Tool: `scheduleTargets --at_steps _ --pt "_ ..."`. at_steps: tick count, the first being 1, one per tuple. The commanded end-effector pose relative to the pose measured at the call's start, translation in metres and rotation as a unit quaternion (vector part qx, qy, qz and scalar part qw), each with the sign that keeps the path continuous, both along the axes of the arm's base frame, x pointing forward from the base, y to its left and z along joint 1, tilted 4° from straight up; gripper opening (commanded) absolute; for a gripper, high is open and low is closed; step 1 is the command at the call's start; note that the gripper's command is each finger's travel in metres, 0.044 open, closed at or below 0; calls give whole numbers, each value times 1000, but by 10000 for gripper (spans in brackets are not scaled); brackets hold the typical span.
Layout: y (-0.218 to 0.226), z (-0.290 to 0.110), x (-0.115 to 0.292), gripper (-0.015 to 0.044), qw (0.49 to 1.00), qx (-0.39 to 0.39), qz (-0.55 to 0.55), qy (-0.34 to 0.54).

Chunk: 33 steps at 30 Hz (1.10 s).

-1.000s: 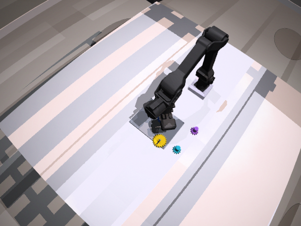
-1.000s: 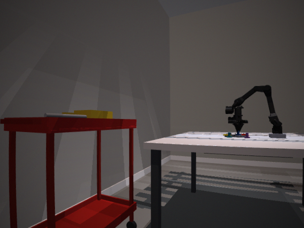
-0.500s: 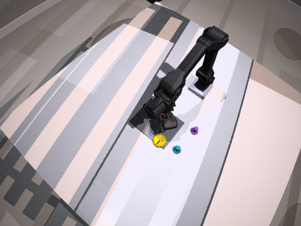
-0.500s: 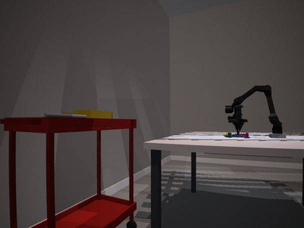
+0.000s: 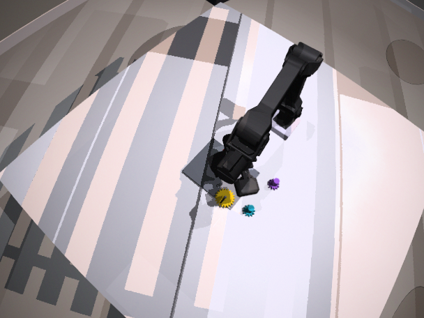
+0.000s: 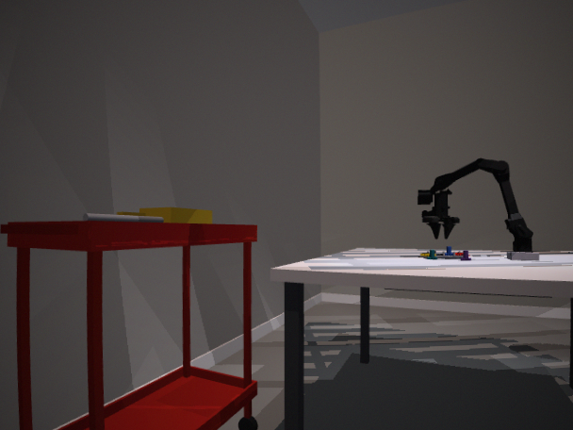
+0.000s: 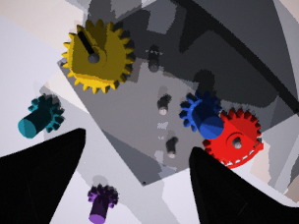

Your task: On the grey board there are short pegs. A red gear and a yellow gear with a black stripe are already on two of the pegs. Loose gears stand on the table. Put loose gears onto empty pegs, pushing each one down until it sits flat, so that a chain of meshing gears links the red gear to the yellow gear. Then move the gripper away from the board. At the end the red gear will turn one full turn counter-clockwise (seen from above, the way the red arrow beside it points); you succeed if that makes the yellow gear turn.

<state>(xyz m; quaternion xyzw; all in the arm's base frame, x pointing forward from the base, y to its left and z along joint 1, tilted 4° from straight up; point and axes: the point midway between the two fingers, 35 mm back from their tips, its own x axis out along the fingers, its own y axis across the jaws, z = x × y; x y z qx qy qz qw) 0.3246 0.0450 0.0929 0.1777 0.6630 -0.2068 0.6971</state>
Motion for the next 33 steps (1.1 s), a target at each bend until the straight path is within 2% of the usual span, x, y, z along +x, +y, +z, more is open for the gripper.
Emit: scheduleTargets --at_steps 1,3,6,13,33 --pt "53 -6 15 402 999 4 -53 3" --pt "86 -8 22 440 995 4 -99 0" --pt "109 -10 24 440 992 4 -130 -2" --pt "107 -10 25 440 992 4 -130 -2" --pt "103 -44 26 440 992 4 -130 -3"
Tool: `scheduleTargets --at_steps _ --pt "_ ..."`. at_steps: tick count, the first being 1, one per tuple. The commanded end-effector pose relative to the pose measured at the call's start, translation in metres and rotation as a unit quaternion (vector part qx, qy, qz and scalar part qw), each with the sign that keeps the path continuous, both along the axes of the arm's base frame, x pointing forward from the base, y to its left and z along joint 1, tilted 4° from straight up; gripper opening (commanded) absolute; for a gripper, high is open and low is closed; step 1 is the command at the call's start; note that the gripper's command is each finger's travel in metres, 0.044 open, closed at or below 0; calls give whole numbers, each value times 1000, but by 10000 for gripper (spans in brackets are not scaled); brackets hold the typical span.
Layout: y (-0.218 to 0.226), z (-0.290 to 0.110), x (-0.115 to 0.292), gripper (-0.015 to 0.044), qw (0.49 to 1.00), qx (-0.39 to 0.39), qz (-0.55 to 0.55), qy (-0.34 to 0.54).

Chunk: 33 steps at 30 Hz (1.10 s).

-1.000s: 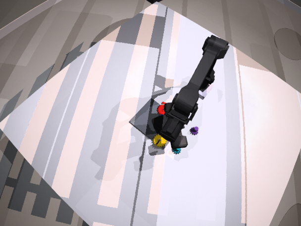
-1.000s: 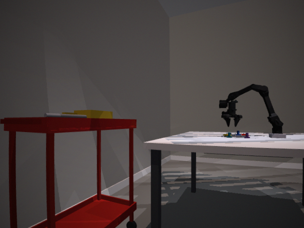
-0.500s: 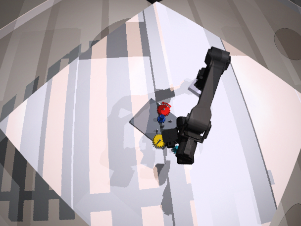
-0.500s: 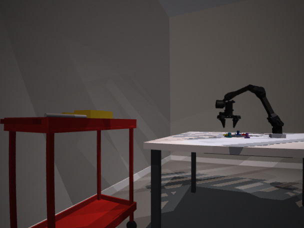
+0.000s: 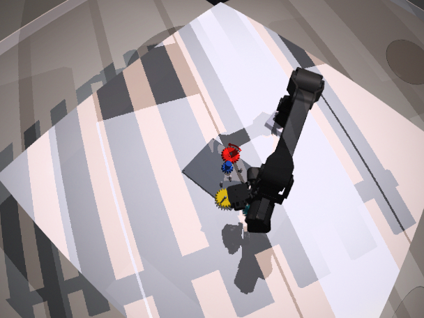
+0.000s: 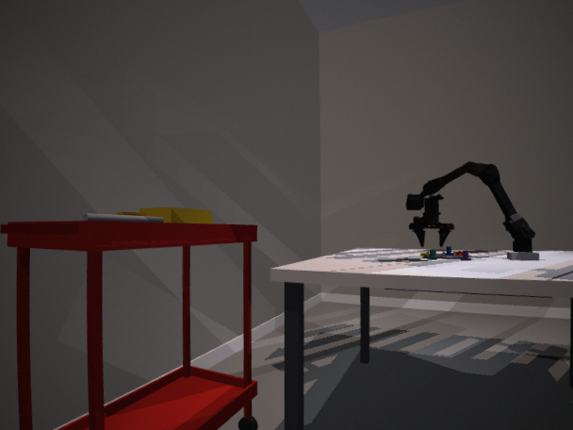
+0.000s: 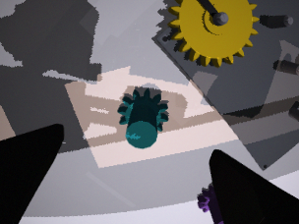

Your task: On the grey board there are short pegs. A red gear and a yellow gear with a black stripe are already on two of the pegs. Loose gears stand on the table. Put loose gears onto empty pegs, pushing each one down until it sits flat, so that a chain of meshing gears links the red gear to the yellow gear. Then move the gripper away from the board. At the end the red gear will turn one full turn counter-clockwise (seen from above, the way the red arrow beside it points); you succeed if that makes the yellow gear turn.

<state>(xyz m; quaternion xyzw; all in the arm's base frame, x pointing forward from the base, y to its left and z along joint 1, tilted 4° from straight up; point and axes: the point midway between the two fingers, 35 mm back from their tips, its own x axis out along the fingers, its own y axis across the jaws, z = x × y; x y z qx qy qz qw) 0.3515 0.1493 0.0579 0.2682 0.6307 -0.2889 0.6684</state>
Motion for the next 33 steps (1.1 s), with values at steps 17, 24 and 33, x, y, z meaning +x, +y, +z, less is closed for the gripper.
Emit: scheduleTargets --at_steps 17,24,33 --pt "-2 -25 0 440 1000 -3 -1 5" --pt "-2 -25 0 440 1000 -3 -1 5" --pt "-2 -25 0 204 1000 -3 -1 5"
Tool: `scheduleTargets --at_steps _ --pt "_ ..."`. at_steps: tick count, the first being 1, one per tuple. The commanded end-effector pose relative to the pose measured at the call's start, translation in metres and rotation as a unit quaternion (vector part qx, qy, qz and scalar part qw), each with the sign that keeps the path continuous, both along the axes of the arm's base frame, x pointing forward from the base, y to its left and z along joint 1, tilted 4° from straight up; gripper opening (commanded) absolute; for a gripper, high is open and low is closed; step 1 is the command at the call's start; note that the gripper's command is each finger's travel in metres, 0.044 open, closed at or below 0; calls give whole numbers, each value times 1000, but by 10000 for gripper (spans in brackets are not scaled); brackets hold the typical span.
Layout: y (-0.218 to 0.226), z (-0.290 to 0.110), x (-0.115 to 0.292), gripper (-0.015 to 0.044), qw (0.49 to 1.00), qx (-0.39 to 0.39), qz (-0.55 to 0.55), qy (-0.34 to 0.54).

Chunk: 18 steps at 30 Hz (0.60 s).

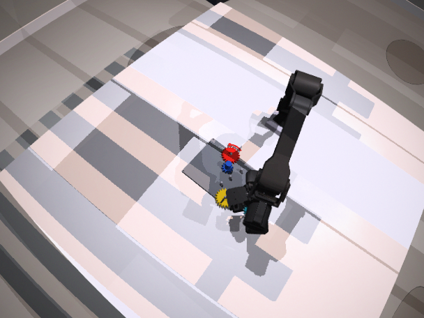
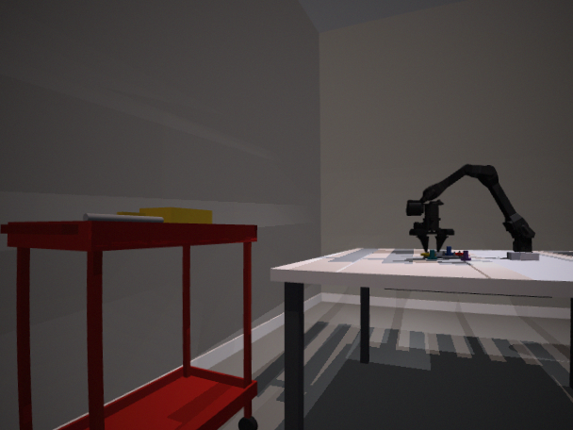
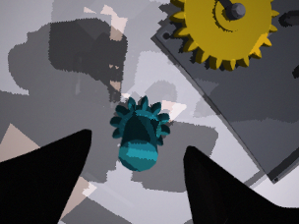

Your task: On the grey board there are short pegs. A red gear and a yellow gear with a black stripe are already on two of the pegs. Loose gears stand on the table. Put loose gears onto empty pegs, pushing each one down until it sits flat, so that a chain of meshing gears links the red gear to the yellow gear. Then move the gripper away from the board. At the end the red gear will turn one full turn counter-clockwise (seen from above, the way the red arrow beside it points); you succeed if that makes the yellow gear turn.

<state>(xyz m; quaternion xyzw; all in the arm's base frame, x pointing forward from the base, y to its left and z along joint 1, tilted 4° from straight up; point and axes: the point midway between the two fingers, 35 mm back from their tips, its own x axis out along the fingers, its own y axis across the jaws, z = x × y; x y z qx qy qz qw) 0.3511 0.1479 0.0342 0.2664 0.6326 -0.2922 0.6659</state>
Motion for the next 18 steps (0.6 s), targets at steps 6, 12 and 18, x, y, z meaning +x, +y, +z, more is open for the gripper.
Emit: scheduleTargets --at_steps 6,12,18 --pt "0 -2 0 66 1000 -1 1 1" --pt "0 -2 0 26 1000 -1 1 1" --pt "1 5 1 0 1000 -1 1 1"
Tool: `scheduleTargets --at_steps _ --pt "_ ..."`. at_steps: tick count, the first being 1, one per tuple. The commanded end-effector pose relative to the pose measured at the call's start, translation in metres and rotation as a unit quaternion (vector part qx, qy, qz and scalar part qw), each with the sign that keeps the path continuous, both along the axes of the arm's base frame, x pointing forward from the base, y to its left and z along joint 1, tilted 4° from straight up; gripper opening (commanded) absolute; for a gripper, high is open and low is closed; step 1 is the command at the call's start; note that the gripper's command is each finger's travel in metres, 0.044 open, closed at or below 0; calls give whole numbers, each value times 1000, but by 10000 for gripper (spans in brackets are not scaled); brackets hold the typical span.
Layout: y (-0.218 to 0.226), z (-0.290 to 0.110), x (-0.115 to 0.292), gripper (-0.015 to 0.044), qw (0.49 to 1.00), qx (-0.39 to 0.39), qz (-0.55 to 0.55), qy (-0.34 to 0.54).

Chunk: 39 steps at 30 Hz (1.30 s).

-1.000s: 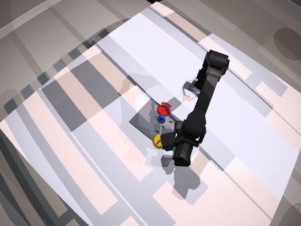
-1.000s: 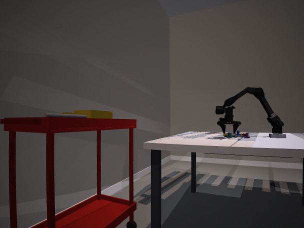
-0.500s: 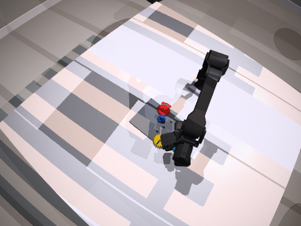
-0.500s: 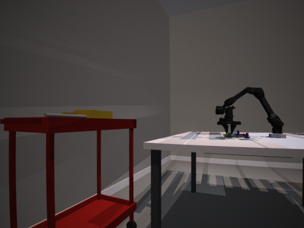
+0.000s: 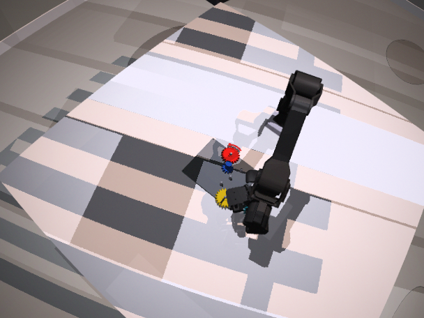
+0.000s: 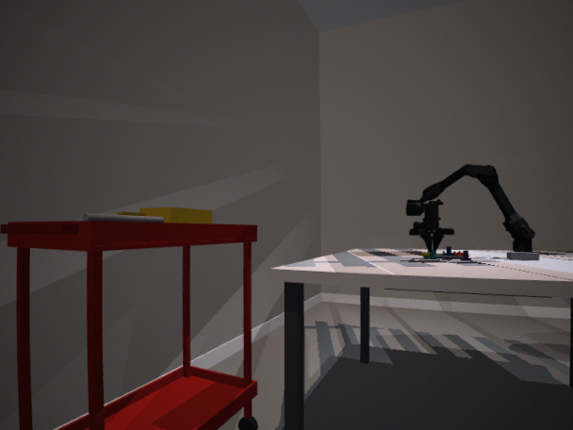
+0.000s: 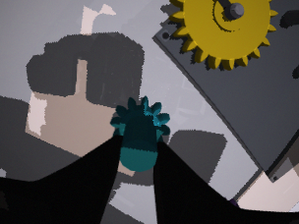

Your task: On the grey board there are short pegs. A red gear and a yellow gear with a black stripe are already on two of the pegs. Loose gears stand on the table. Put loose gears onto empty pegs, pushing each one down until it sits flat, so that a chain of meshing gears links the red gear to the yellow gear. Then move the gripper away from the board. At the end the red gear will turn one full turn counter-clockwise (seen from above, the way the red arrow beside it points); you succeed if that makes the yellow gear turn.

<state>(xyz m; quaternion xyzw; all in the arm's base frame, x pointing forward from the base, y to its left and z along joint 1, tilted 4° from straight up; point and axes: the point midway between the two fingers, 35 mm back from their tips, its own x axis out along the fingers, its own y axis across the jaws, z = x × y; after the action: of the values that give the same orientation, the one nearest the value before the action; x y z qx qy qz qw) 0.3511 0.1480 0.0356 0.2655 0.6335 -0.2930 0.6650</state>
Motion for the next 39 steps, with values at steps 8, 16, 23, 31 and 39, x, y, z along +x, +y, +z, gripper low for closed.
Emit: scheduleTargets --at_steps 8,16,23,31,39 --pt "4 20 4 0 1000 0 1 -1" --pt "6 36 6 0 1000 0 1 -1" --pt "8 51 7 0 1000 0 1 -1" --pt "9 67 7 0 1000 0 1 -1" --pt "10 84 6 0 1000 0 1 -1"
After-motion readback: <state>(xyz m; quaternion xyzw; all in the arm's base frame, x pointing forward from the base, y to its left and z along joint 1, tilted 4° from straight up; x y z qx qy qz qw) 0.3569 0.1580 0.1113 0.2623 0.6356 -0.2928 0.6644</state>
